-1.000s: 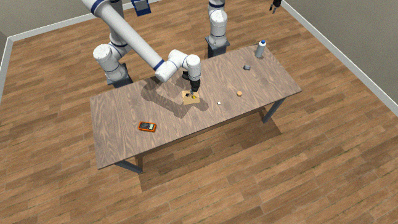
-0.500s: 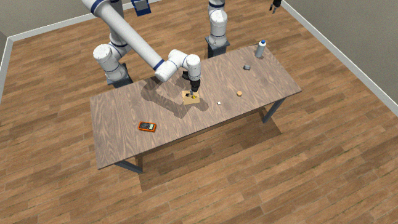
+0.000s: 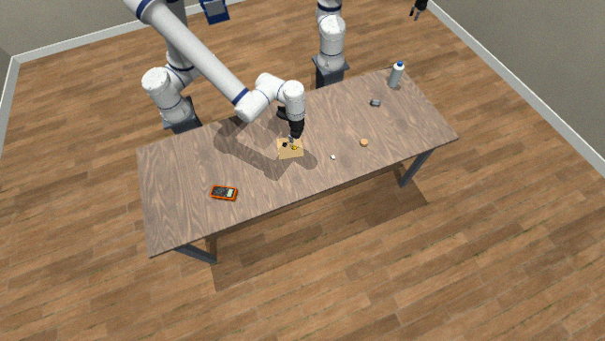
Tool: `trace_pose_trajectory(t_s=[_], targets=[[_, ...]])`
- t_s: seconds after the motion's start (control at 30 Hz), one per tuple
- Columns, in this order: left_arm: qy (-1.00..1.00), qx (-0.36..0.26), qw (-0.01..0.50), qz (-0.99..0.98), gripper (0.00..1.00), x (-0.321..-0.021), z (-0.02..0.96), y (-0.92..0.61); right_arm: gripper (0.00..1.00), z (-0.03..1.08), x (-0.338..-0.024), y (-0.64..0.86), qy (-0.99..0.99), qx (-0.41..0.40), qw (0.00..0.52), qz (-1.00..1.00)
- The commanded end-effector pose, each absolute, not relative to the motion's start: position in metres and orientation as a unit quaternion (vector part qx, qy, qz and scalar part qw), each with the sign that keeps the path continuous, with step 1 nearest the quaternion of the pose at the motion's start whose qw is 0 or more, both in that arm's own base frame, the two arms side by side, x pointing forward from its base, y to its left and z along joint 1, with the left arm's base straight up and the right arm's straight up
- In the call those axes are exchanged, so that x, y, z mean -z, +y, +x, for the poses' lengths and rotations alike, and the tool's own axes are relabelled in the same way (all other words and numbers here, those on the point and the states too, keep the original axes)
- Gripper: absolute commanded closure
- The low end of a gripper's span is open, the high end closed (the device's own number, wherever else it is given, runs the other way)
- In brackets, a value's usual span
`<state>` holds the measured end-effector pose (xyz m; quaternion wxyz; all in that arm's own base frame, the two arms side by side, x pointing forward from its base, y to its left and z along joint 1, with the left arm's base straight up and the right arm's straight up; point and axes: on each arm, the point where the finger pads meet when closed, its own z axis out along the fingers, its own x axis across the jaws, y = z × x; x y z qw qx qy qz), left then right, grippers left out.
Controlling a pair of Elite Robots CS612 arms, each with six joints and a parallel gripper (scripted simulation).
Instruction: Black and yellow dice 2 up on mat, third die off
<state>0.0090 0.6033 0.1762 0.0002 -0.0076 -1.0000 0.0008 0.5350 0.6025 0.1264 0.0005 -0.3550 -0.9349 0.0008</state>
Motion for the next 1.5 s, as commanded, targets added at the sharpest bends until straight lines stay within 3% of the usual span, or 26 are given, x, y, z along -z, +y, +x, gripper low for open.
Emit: trace_pose_trajectory(t_s=[0.0, 0.5, 1.47], targets=[[-1.000, 0.000, 0.000, -0.008, 0.00, -0.177, 0.009, 0.604, 0.00, 0.535, -0.147, 0.603, -0.935, 0.000, 0.000, -0.355], [-1.000, 0.000, 0.000, -0.008, 0.00, -0.177, 0.009, 0.604, 0.00, 0.535, -0.198, 0.603, -0.935, 0.000, 0.000, -0.355], [-1.000, 0.000, 0.000, -0.008, 0.00, -0.177, 0.009, 0.604, 0.00, 0.535, -0.200, 0.603, -0.935, 0.000, 0.000, -0.355]])
